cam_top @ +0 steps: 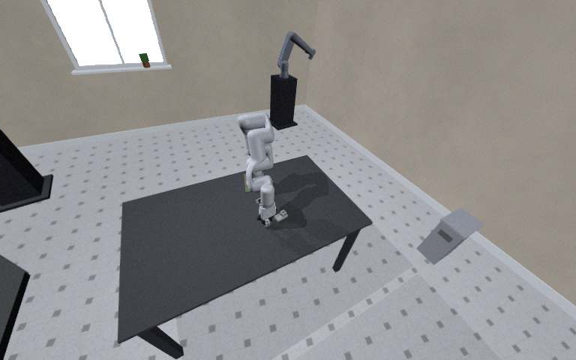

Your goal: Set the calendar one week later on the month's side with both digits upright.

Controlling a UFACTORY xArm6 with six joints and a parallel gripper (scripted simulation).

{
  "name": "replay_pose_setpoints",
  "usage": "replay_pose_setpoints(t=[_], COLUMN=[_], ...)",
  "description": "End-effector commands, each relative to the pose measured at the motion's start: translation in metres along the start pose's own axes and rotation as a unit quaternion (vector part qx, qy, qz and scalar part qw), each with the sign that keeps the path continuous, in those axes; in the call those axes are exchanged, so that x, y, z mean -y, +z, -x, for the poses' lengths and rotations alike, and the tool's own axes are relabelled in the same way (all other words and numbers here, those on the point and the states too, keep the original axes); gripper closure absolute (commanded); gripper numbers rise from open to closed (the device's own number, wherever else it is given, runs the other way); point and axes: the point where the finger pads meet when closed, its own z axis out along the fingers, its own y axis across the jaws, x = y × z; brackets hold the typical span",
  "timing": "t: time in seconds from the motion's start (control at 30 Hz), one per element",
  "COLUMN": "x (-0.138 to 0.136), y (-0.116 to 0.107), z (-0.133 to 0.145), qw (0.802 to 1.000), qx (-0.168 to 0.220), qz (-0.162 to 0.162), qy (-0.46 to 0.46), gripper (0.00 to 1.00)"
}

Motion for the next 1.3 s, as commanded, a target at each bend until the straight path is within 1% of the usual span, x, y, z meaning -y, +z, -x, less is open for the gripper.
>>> replay_pose_setpoints(t=[0.0, 0.17, 0.3, 0.43, 0.6, 0.63, 1.27], x=[0.000, 0.000, 0.000, 0.000, 0.000, 0.000, 0.000], y=[-0.020, -0.047, -0.063, -0.071, -0.072, -0.072, -0.072], z=[0.000, 0.000, 0.000, 0.000, 0.000, 0.000, 0.000], qw=[1.000, 1.000, 1.000, 1.000, 1.000, 1.000, 1.000], qx=[0.001, 0.001, 0.001, 0.001, 0.001, 0.001, 0.001], qz=[0.000, 0.000, 0.000, 0.000, 0.000, 0.000, 0.000], qy=[0.000, 0.000, 0.000, 0.000, 0.000, 0.000, 0.000], gripper=[0.51, 0.51, 0.51, 0.51, 0.51, 0.00, 0.00])
